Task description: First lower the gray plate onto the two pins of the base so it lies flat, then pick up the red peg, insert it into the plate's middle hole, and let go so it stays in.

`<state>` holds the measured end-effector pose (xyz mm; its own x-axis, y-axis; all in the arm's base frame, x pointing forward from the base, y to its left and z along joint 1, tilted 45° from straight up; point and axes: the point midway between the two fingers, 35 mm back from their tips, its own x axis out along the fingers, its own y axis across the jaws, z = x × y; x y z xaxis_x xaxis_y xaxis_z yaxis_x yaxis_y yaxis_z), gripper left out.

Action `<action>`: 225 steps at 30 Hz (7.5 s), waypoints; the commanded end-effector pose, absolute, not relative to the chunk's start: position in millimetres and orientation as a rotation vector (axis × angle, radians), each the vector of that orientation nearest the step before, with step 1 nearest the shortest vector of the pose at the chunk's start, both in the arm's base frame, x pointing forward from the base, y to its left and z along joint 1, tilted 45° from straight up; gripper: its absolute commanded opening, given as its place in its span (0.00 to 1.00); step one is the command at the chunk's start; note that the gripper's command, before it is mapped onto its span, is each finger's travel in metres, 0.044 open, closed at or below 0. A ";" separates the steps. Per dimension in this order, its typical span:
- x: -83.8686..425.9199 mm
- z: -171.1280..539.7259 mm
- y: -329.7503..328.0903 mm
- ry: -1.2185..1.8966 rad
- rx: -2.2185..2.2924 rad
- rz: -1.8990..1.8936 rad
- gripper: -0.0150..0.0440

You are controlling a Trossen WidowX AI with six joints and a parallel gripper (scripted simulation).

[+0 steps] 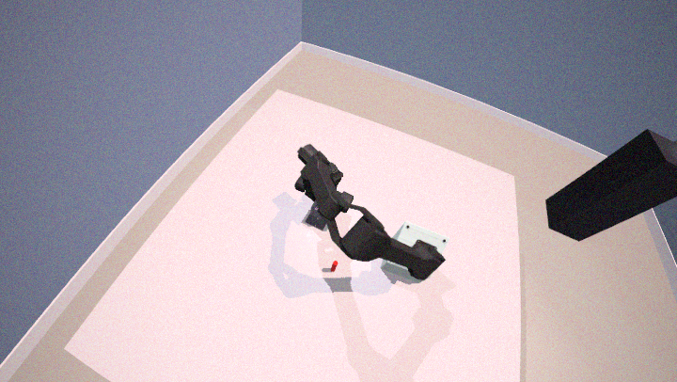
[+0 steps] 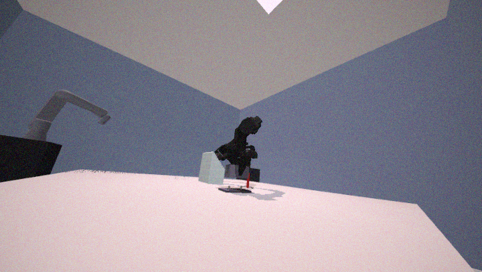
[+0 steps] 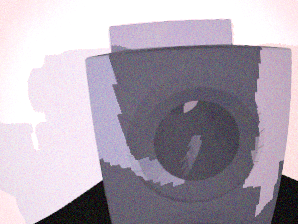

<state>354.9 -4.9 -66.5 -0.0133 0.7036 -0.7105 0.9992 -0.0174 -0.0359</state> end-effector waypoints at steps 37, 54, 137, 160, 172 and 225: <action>352.2 -91.9 16.4 1.769 1.765 -0.778 0.25; 355.4 -94.1 20.3 1.758 1.757 -0.768 0.25; 231.4 74.0 97.1 1.776 1.417 -0.279 1.00; 231.5 48.1 122.9 1.776 1.417 -0.278 1.00; 230.0 39.5 132.6 1.777 1.419 -0.276 0.91; 238.0 84.9 76.7 1.780 1.418 -0.292 0.25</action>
